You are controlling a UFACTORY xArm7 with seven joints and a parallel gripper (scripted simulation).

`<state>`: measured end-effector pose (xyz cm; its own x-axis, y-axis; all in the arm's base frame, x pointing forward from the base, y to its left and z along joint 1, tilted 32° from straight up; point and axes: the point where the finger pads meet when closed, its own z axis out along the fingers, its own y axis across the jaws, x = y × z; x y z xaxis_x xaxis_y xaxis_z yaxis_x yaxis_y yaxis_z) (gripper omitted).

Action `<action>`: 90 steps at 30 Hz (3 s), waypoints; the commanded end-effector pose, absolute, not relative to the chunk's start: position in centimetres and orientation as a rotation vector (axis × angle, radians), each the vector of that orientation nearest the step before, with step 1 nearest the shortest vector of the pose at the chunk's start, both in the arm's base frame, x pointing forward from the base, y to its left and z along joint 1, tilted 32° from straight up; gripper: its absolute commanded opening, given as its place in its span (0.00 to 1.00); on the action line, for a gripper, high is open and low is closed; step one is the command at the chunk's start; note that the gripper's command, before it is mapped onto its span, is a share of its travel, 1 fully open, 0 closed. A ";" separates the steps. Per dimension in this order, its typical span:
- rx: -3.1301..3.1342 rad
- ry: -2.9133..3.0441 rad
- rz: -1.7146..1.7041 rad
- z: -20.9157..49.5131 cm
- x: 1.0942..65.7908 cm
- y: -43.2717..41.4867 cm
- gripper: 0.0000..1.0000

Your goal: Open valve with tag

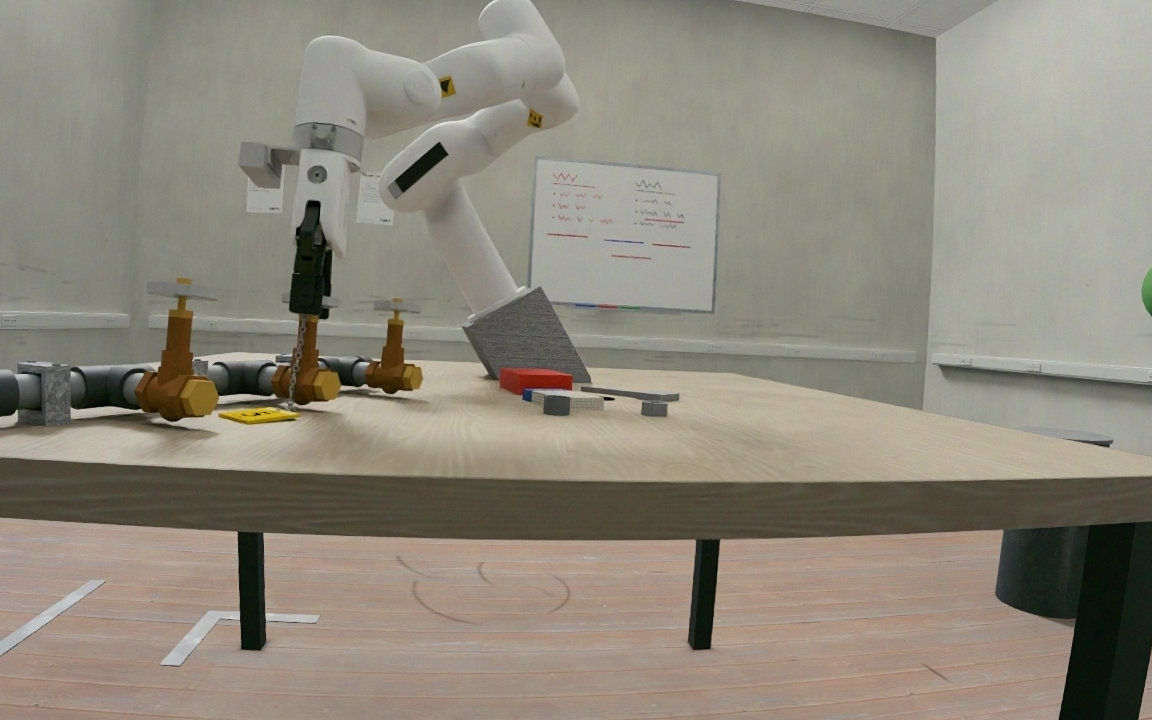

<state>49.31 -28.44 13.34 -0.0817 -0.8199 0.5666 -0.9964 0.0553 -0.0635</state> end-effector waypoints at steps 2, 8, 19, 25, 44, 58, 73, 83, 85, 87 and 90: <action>1.860 -1.911 0.629 13.6 49.5 -28.4 0.00; 1.970 -1.767 0.585 13.6 49.5 -28.4 0.00; 2.223 -1.344 0.455 13.6 49.5 -28.4 0.00; 2.377 -0.965 0.338 13.6 49.5 -28.4 0.00; 2.514 0.158 -0.032 13.6 49.5 -28.4 0.00; 2.348 0.974 -0.297 13.6 49.5 -28.4 0.00; 2.075 1.565 -0.463 13.6 49.5 -28.4 0.00; 2.063 1.584 -0.469 13.6 49.5 -28.4 1.00; 2.063 1.584 -0.469 13.6 49.5 -28.4 1.00; 2.063 1.584 -0.469 13.6 49.5 -28.4 1.00; 2.063 1.584 -0.469 13.6 49.5 -28.4 1.00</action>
<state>49.46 -28.25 13.38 0.2638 0.7956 -0.5455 0.9643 -0.2036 0.1693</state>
